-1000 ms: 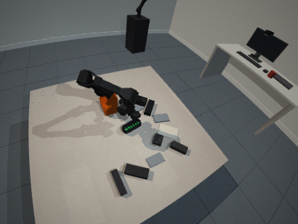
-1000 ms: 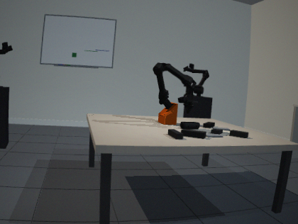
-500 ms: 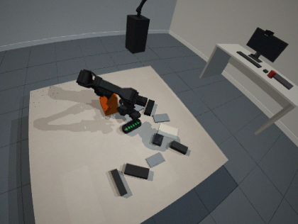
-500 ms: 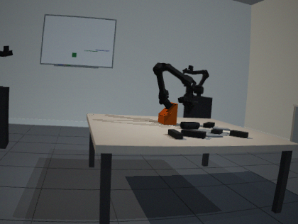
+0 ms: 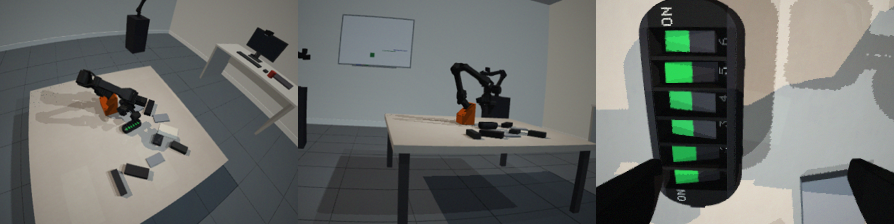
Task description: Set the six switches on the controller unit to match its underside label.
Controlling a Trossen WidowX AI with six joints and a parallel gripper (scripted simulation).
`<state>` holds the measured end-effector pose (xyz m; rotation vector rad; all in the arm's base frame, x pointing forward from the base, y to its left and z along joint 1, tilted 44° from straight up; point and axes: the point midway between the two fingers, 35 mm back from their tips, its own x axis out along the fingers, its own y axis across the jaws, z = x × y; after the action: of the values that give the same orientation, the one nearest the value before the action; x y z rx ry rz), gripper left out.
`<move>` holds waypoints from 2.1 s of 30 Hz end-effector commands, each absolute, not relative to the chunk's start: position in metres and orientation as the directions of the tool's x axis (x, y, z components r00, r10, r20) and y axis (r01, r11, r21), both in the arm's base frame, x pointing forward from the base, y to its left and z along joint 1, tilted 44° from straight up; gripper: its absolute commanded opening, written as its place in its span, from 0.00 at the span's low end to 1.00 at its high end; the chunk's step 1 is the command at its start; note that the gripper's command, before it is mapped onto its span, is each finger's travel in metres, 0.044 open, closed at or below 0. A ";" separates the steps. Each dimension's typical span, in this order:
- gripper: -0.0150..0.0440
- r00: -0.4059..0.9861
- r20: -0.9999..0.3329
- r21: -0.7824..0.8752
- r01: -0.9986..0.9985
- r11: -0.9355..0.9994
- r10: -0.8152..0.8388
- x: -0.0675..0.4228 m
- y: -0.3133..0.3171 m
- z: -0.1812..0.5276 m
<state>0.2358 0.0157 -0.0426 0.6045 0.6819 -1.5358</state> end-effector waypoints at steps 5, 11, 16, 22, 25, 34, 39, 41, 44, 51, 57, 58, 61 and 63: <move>0.60 0.047 -0.743 0.015 0.998 0.054 -0.667 0.229 -0.017 -0.046; 0.33 0.156 -0.724 0.099 0.987 0.123 -0.671 0.219 -0.043 -0.044; 0.25 0.197 -0.707 0.131 0.980 0.148 -0.679 0.213 -0.054 -0.042; 0.25 0.197 -0.707 0.131 0.980 0.148 -0.679 0.213 -0.054 -0.042; 0.25 0.197 -0.707 0.131 0.980 0.148 -0.679 0.213 -0.054 -0.042; 0.25 0.195 -0.710 0.130 0.981 0.147 -0.677 0.213 -0.061 -0.052; 0.25 0.195 -0.711 0.129 0.981 0.146 -0.676 0.213 -0.067 -0.058; 0.25 0.195 -0.711 0.129 0.981 0.146 -0.676 0.213 -0.069 -0.060; 0.25 0.194 -0.711 0.129 0.981 0.146 -0.676 0.212 -0.072 -0.064; 0.25 0.194 -0.711 0.129 0.981 0.146 -0.676 0.211 -0.080 -0.072; 0.25 0.195 -0.709 0.129 0.981 0.147 -0.677 0.209 -0.087 -0.078; 0.25 0.195 -0.709 0.129 0.981 0.147 -0.678 0.208 -0.088 -0.079; 0.25 0.195 -0.708 0.129 0.981 0.147 -0.678 0.207 -0.091 -0.081; 0.25 0.195 -0.708 0.129 0.981 0.147 -0.679 0.207 -0.091 -0.081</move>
<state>0.2107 -0.0887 -0.0782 0.6645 0.5552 -1.2873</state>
